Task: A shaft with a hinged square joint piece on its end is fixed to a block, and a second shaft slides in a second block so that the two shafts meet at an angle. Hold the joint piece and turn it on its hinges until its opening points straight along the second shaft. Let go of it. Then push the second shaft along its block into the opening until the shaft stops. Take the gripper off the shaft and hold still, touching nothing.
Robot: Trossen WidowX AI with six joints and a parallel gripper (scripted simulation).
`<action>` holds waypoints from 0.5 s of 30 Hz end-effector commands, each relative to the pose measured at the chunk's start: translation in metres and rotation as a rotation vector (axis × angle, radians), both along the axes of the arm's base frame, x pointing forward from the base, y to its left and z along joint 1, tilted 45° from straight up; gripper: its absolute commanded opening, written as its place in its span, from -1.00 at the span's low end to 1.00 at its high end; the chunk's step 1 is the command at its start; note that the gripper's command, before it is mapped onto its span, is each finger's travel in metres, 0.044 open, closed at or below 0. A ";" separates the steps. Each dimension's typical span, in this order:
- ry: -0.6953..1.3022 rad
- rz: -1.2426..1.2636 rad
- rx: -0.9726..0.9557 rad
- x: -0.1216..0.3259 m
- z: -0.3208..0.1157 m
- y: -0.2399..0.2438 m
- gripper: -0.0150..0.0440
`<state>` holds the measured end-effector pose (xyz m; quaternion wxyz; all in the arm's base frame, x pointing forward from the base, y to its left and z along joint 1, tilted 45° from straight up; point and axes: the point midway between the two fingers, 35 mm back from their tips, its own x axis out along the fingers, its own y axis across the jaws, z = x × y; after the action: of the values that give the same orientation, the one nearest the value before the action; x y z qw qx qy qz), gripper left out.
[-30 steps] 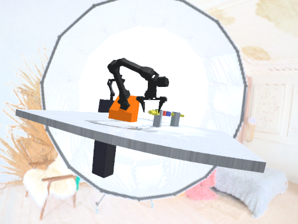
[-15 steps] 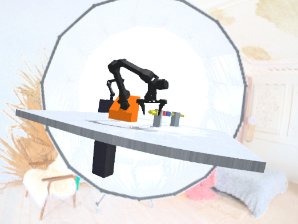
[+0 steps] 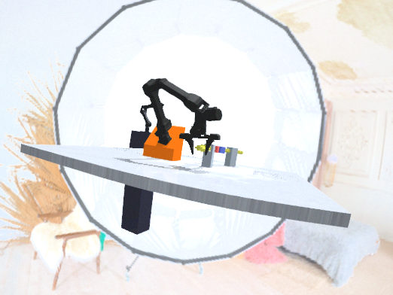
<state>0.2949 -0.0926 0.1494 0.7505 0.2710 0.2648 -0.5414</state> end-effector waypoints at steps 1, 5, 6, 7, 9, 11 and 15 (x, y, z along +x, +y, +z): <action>0.004 0.005 0.002 0.000 -0.001 0.000 0.20; 0.004 0.005 0.002 0.000 -0.001 0.000 -0.15; 0.004 0.005 0.002 0.000 -0.001 0.000 -0.15; 0.004 0.005 0.002 0.000 -0.001 0.000 -0.15; 0.004 0.005 0.002 0.000 -0.001 0.000 -0.15; 0.004 0.005 0.002 0.000 -0.001 0.000 -0.15; 0.004 0.005 0.002 0.000 -0.001 0.000 -0.15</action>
<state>0.2951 -0.0927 0.1492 0.7506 0.2711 0.2647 -0.5413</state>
